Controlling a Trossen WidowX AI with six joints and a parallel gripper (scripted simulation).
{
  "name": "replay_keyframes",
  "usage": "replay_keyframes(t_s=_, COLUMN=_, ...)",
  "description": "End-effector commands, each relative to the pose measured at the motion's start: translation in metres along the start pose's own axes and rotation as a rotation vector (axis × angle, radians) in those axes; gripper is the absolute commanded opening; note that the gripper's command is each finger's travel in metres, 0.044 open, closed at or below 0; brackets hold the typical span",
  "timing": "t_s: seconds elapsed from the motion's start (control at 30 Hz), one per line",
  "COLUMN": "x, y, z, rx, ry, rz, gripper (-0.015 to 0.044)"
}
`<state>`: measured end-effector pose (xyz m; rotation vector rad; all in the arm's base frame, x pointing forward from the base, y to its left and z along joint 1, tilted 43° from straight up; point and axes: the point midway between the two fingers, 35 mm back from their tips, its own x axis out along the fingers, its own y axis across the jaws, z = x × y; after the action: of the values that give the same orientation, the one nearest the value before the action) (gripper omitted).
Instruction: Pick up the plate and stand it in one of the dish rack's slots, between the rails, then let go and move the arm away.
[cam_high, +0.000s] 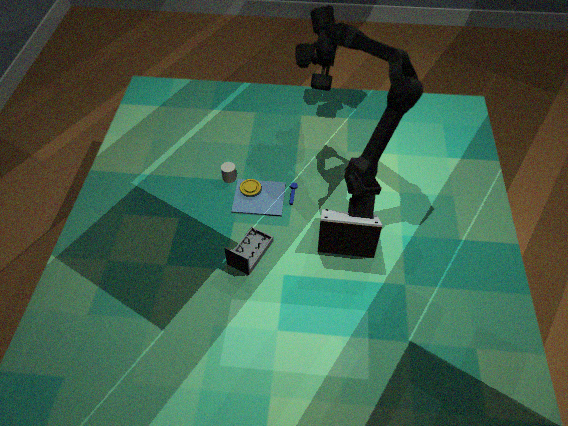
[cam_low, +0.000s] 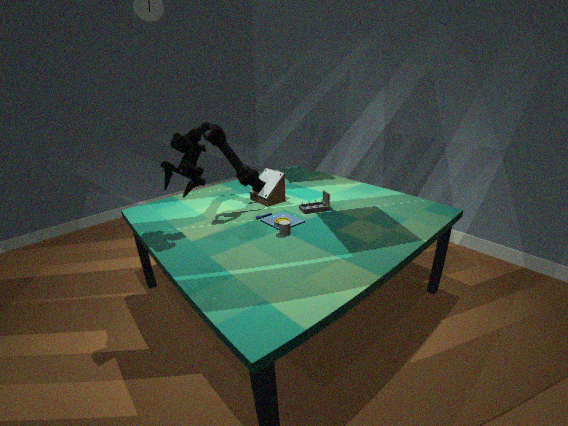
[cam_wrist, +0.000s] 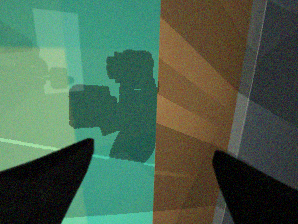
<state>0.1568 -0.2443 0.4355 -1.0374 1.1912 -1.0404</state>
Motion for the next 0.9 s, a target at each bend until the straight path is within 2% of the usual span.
replay_keyframes(t_s=0.0, x=0.007, y=0.031, z=0.031, rx=0.008, ry=-0.049, rz=0.081, gripper=0.04)
replay_keyframes(t_s=0.23, x=0.004, y=0.122, z=0.104, rx=0.025, ry=-0.118, rz=0.294, gripper=0.04)
replay_keyframes(t_s=0.47, x=-0.03, y=0.228, z=0.159, rx=0.006, ry=-0.111, rz=0.492, gripper=0.04)
replay_keyframes(t_s=0.77, x=-0.101, y=0.363, z=0.173, rx=-0.066, ry=0.005, rz=0.624, gripper=0.04)
replay_keyframes(t_s=0.87, x=-0.112, y=0.381, z=0.169, rx=-0.078, ry=0.028, rz=0.626, gripper=0.04)
